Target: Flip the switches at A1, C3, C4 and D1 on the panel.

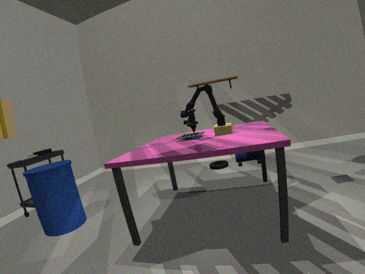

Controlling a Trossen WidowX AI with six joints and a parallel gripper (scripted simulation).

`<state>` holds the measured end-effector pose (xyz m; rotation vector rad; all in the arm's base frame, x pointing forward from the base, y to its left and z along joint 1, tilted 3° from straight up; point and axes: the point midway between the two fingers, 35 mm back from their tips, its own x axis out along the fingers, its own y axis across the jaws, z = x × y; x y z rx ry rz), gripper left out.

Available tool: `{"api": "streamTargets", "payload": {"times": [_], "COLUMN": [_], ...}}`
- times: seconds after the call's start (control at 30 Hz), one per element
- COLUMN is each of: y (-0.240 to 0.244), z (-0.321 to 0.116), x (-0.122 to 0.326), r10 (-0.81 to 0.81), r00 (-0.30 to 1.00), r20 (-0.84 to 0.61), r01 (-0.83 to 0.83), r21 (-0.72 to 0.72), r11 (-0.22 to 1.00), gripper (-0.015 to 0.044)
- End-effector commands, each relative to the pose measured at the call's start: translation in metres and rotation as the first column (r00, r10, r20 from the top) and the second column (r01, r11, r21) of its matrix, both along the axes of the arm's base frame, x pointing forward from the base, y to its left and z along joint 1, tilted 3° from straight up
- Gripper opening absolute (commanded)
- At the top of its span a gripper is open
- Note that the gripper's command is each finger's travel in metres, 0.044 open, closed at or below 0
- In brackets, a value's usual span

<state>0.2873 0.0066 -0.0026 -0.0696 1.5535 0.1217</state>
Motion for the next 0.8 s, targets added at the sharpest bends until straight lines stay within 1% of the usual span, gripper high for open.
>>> {"api": "streamTargets", "payload": {"times": [0.0,0.77], "y": [0.0002,0.0002], "z": [-0.0005,-0.0029], "x": [0.0000,-0.0001], "r10": [0.002,0.002], "r00": [1.000,1.000], "r20": [0.000,0.000], "r01": [-0.002,-0.002], "r21": [0.001,0.001], "r11": [1.000,1.000], "gripper": [0.0000,0.0000]}}
